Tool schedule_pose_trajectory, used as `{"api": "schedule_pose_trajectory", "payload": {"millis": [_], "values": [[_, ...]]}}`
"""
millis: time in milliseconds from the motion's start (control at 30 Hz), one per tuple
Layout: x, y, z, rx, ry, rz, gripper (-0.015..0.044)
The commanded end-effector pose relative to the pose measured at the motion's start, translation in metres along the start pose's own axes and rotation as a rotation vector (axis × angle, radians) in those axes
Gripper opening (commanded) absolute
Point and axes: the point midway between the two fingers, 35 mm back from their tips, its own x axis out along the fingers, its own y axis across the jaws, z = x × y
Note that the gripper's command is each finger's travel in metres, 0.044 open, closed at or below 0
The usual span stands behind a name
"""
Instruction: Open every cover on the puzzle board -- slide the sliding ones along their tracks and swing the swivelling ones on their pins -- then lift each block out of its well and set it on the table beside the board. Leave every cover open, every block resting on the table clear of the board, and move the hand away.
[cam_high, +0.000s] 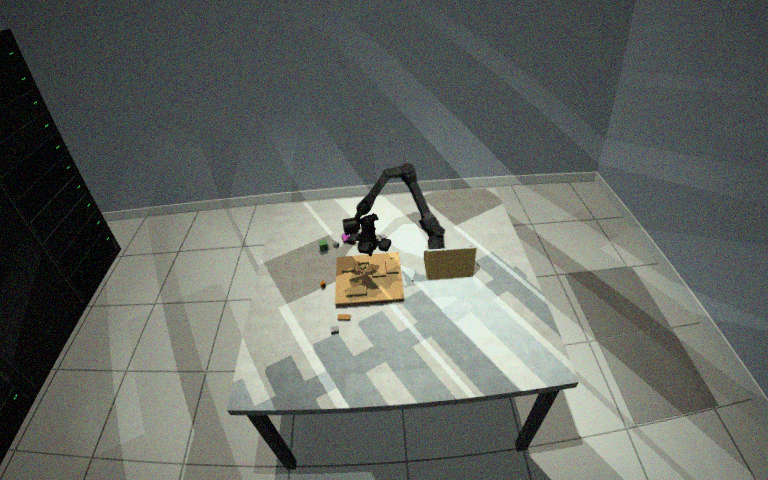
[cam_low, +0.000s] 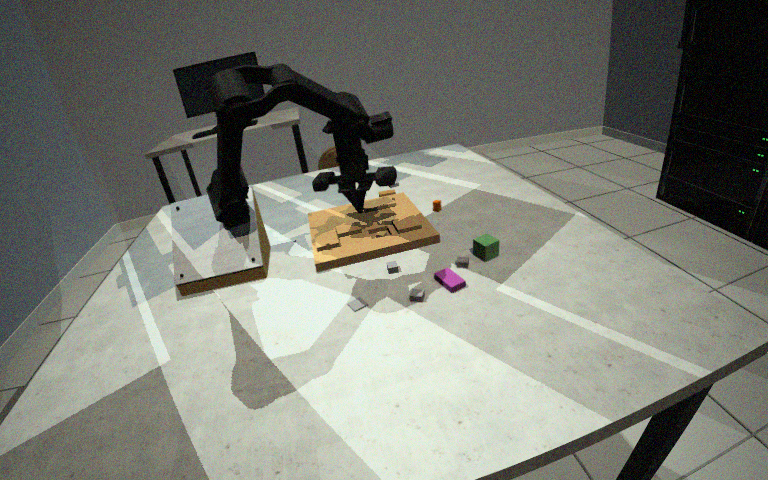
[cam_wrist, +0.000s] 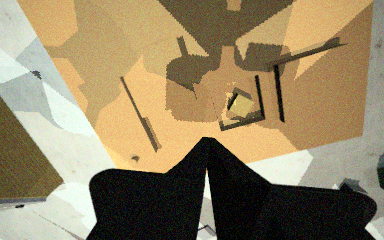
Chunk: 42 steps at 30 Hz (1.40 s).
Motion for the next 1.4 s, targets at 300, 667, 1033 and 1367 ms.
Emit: {"api": "schedule_pose_trajectory", "payload": {"millis": [300,667,1033,1367], "values": [[0.0018,0.0306,-0.0114,-0.4,0.0,0.011,0.0],[0.0018,0.0306,-0.0114,-0.4,0.0,0.011,0.0],[0.0023,0.0305,-0.0113,-0.4,0.0,0.011,0.0],[0.0112,0.0301,-0.0106,-0.4,-0.001,0.011,0.0]]}}
